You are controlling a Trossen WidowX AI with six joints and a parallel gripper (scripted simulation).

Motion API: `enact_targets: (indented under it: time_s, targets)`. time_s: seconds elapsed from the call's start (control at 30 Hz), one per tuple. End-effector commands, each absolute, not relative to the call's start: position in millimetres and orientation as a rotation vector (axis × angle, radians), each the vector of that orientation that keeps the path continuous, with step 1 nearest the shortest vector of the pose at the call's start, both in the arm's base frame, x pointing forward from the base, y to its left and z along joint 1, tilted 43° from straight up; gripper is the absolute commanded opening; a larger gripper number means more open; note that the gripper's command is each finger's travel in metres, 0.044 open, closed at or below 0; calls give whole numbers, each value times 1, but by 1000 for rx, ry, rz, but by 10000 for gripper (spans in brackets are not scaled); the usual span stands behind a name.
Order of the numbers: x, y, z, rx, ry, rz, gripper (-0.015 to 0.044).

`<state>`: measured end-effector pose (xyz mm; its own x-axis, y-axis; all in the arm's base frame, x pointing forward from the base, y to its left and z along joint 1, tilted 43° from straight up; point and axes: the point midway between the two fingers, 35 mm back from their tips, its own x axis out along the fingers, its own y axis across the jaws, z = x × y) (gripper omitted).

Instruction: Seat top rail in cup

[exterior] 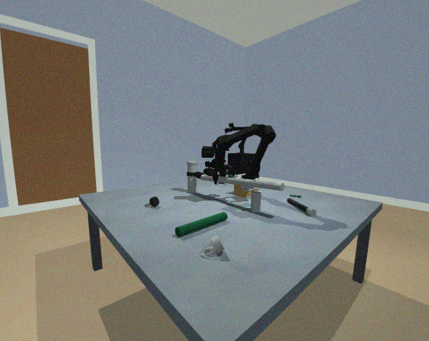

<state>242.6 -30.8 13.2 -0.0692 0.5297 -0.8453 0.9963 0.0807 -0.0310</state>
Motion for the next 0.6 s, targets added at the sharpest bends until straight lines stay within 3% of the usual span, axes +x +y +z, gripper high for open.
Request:
enact_targets:
  time_s: [0.0,0.57]
  targets:
    - [251,-43,15,1527,1634,-885,0]
    - [256,-52,13,1527,1634,-885,0]
